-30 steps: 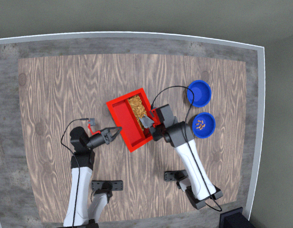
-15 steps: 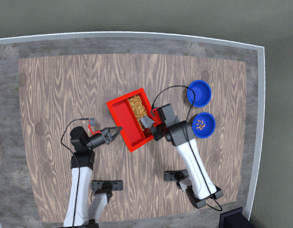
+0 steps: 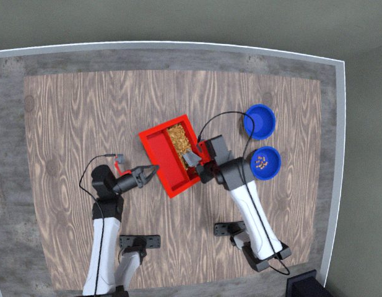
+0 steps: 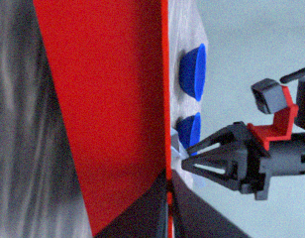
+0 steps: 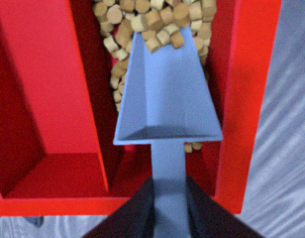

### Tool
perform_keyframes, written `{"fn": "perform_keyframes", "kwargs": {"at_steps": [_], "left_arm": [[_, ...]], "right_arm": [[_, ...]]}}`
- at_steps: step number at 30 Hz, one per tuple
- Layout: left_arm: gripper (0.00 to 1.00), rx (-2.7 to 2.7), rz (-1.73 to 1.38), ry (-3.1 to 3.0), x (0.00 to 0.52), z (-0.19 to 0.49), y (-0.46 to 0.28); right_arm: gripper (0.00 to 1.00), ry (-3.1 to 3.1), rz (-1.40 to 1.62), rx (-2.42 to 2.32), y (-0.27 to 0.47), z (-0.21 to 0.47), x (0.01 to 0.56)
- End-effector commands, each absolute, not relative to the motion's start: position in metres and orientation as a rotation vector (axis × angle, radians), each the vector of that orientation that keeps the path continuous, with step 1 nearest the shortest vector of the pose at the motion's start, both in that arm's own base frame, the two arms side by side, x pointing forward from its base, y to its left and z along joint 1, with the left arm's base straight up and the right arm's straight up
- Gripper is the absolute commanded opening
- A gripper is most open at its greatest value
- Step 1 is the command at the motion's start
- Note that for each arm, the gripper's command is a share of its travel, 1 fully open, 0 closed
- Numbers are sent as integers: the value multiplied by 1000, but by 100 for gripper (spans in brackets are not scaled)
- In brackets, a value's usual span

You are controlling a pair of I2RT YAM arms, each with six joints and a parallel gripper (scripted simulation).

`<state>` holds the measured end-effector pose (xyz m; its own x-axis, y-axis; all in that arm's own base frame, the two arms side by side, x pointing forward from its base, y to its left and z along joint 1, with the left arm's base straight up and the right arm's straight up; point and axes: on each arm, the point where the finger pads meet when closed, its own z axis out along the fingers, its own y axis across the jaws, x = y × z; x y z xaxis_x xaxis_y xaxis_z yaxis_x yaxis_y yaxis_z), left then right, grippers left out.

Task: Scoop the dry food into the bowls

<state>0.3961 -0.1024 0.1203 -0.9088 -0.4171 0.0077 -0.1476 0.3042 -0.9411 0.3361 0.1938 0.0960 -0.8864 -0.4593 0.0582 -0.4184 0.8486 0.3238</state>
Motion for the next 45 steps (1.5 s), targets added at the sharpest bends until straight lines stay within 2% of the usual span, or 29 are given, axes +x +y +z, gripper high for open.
{"fn": "perform_keyframes", "kwargs": {"at_steps": [1,23,44,45], "left_arm": [[0,-377,-1642,2251,406,160,-104],[0,-377,-1642,2251,406,160,-104],[0,-377,-1642,2251,406,160,-104],[0,-377,-1642,2251,406,160,-104]], "right_arm": [[0,-2904,-493,714,200,112,336],[0,-3035,-555,710,217,93,357],[0,-3094,-610,738,228,104,363],[0,-3065,-589,708,225,89,358]]}}
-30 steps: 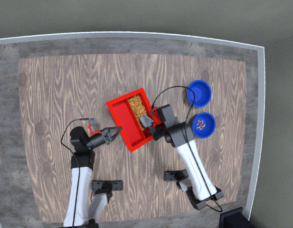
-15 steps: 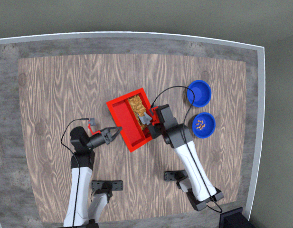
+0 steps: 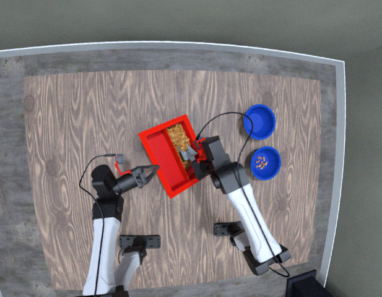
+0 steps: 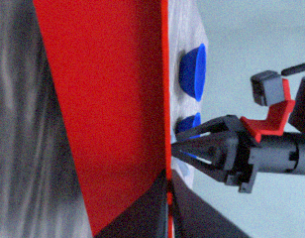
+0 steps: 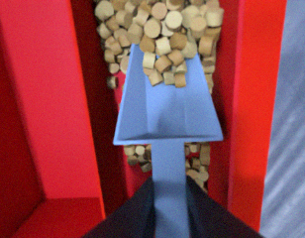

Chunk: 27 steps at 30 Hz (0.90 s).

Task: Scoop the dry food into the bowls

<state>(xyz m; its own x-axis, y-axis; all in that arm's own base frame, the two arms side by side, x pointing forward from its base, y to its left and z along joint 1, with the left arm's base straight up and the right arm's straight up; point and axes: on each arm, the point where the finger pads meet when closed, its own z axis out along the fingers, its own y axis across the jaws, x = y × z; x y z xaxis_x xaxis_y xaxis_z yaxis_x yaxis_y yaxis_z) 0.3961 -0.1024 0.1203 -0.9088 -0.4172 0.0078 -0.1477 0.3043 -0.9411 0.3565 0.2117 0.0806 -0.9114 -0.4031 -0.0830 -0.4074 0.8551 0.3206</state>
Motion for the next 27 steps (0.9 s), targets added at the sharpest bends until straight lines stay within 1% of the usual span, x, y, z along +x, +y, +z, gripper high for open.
{"fn": "perform_keyframes", "kwargs": {"at_steps": [1,8,11,12,23,27], "left_arm": [[0,-377,-1642,2251,406,160,-104],[0,-377,-1642,2251,406,160,-104],[0,-377,-1642,2251,406,160,-104],[0,-376,-1643,2252,406,160,-105],[0,-376,-1643,2252,406,160,-105],[0,-376,-1643,2252,406,160,-105]], "right_arm": [[0,2940,569,-684,226,93,361],[0,2857,585,-654,233,91,370],[0,2901,579,-661,229,86,362],[0,2859,580,-647,232,86,371],[0,2783,558,-616,236,81,380],[0,2830,580,-630,236,75,370]]}}
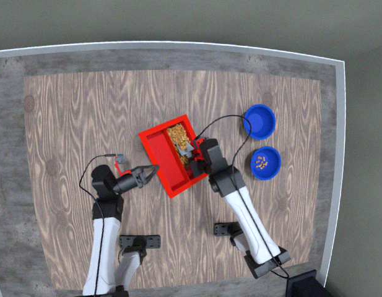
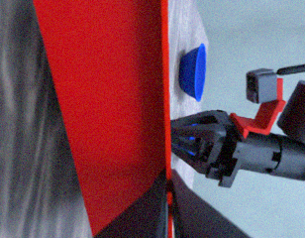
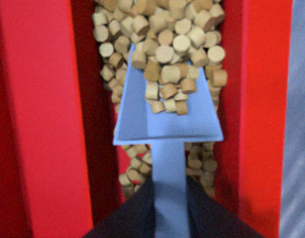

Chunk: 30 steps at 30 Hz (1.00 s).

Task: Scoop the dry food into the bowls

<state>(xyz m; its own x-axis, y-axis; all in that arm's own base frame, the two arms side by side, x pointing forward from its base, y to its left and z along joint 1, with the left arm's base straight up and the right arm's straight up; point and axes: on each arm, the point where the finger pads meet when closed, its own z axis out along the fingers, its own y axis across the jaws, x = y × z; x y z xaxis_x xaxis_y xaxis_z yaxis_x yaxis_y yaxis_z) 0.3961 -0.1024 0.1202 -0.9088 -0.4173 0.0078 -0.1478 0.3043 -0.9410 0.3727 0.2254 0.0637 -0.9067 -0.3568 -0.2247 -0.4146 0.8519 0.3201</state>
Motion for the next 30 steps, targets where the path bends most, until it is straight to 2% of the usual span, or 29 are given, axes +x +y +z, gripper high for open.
{"fn": "perform_keyframes", "kwargs": {"at_steps": [1,6,10,12,13,15,19,30], "left_arm": [[0,-376,-1643,2252,406,160,-105],[0,-376,-1643,2252,406,160,-105],[0,-375,-1643,2252,406,160,-105],[0,-372,-1645,2254,406,160,-106],[0,-372,-1645,2254,406,160,-106],[0,-372,-1645,2254,406,160,-106],[0,-371,-1645,2254,406,160,-106],[0,-371,-1645,2254,406,160,-106]], "right_arm": [[0,2830,580,-630,236,75,370],[0,2815,560,-619,241,65,386],[0,2881,537,-612,236,60,378],[0,2811,549,-606,244,64,394],[0,2836,572,-654,239,73,374],[0,2829,573,-655,238,78,372],[0,2719,509,-597,239,82,392],[0,2583,429,-570,240,96,392]]}}
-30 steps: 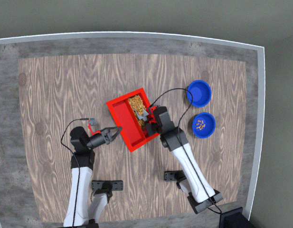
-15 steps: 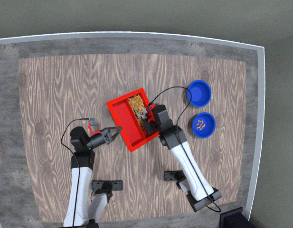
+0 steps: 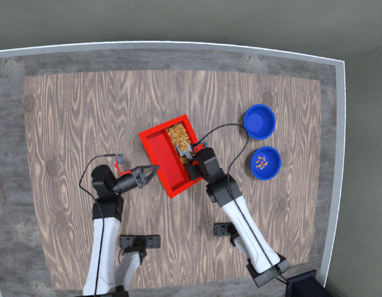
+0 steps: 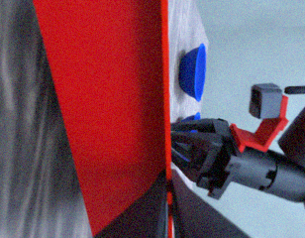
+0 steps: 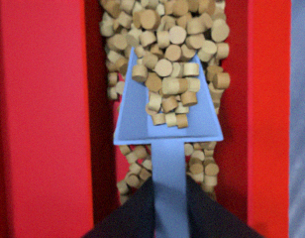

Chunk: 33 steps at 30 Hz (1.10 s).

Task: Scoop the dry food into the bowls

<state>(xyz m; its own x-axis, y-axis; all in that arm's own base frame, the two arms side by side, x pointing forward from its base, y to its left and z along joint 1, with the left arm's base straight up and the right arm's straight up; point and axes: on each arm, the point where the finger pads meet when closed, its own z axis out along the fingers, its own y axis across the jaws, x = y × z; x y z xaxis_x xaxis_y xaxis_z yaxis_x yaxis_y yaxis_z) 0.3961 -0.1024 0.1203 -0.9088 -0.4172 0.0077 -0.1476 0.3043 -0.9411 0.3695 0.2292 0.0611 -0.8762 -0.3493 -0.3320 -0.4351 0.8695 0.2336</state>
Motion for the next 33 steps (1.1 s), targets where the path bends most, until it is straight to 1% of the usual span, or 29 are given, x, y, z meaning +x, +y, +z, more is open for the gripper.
{"fn": "perform_keyframes", "kwargs": {"at_steps": [1,3,6,19,22,23,29,30,31,33], "left_arm": [[0,-371,-1645,2254,406,160,-106],[0,-371,-1645,2254,406,160,-106],[0,-371,-1645,2254,406,160,-106],[0,-371,-1645,2254,406,160,-106],[0,-371,-1645,2254,406,160,-106],[0,-371,-1645,2254,406,160,-106],[0,-371,-1645,2254,406,160,-106],[0,-371,-1645,2254,406,160,-106],[0,-371,-1645,2254,406,160,-106],[0,-371,-1645,2254,406,160,-106]], "right_arm": [[0,2569,422,-567,240,97,392],[0,2583,439,-585,241,95,385],[0,2526,404,-559,240,97,392],[0,2364,315,-532,241,104,386],[0,2391,332,-565,242,101,380],[0,2330,302,-535,241,106,386],[0,2256,262,-516,241,109,383],[0,2298,296,-535,244,107,381],[0,2269,293,-531,245,118,386],[0,2229,249,-517,240,110,382]]}}
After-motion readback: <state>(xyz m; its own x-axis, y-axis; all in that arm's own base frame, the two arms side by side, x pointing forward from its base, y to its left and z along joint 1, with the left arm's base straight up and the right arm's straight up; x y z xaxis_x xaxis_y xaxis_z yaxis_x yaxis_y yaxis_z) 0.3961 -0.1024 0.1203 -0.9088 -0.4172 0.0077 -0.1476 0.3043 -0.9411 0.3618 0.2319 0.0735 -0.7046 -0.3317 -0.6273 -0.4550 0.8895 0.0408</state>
